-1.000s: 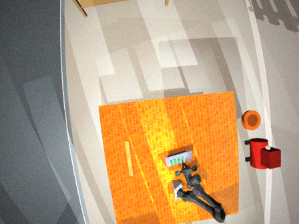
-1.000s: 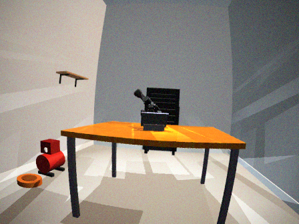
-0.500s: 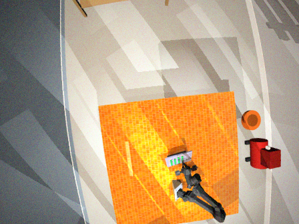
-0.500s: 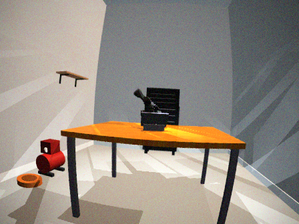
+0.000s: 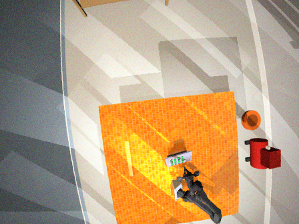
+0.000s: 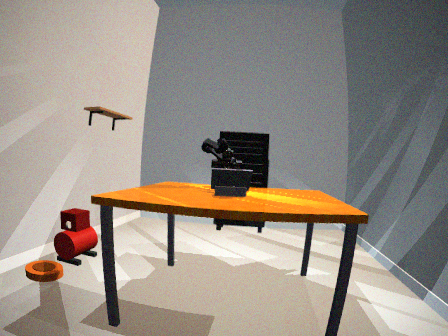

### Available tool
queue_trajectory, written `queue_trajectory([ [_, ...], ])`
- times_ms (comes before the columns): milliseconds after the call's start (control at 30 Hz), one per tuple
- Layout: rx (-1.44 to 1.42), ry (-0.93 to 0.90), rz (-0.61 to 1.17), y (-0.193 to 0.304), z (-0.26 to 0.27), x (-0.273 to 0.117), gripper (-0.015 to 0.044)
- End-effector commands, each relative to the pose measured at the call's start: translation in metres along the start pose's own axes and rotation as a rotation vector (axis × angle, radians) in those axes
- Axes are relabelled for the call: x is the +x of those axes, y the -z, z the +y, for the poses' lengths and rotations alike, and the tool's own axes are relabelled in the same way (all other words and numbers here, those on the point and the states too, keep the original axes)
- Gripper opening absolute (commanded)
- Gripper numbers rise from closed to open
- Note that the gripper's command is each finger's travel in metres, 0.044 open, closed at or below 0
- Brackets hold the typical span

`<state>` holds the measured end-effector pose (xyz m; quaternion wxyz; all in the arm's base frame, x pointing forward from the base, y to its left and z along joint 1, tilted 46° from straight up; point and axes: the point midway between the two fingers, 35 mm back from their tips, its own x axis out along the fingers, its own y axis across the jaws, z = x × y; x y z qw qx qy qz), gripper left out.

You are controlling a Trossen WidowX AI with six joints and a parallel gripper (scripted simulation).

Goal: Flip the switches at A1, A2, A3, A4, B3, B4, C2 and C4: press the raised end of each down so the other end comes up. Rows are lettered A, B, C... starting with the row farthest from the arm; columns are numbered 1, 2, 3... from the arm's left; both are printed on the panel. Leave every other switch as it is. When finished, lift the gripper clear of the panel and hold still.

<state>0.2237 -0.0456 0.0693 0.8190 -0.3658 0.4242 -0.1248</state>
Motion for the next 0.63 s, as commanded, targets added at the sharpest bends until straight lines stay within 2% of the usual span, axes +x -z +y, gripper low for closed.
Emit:
queue_trajectory([
  [0,0.003,0.006,-0.013,0.002,-0.002,-0.015,0.0],
  [367,0.006,0.003,-0.013,-0.029,0.046,-0.022,0.0],
  [600,0.006,0.003,-0.014,-0.03,0.047,-0.022,0.0],
])
